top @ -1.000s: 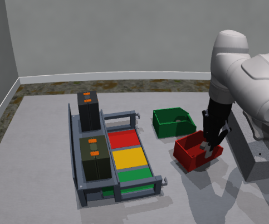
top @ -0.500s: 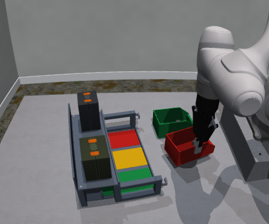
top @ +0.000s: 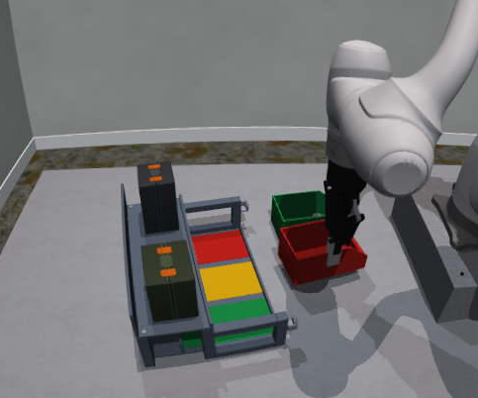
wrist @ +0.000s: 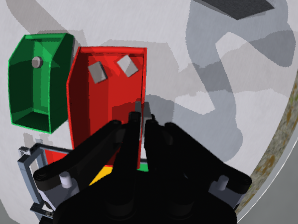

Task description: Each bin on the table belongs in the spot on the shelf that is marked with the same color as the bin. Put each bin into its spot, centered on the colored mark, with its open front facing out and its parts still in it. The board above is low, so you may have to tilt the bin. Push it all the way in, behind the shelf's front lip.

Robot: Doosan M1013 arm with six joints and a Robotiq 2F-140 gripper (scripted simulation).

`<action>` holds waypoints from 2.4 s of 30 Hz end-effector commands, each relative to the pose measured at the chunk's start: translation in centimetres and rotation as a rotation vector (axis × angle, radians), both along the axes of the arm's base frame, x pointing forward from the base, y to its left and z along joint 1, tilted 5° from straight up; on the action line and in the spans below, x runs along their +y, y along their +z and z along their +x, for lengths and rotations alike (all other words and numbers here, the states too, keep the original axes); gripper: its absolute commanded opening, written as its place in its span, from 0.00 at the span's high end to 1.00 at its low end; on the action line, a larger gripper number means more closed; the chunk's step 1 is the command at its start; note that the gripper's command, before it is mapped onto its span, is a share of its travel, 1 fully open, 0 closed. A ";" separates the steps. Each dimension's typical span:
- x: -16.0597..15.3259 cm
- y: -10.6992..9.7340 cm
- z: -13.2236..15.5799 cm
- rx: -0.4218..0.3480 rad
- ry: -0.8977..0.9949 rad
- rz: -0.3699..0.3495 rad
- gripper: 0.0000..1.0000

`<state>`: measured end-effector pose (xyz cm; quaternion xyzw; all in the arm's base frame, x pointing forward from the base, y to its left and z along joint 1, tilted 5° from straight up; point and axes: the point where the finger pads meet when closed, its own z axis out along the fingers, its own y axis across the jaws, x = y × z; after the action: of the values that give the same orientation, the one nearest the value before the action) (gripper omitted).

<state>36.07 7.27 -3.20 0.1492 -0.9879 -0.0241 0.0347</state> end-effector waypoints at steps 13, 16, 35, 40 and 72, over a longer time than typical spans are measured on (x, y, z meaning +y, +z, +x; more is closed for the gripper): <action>-0.9 -0.2 1.6 0.002 -0.046 -0.003 0.90; -1.0 -0.2 1.7 0.002 -0.049 -0.004 0.90; -1.0 -0.2 1.7 0.002 -0.049 -0.004 0.90; -1.0 -0.2 1.7 0.002 -0.049 -0.004 0.90; -1.0 -0.5 1.7 0.002 -0.049 -0.004 0.90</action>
<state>37.75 6.27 -3.64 0.1248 -0.9913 -0.0232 0.0354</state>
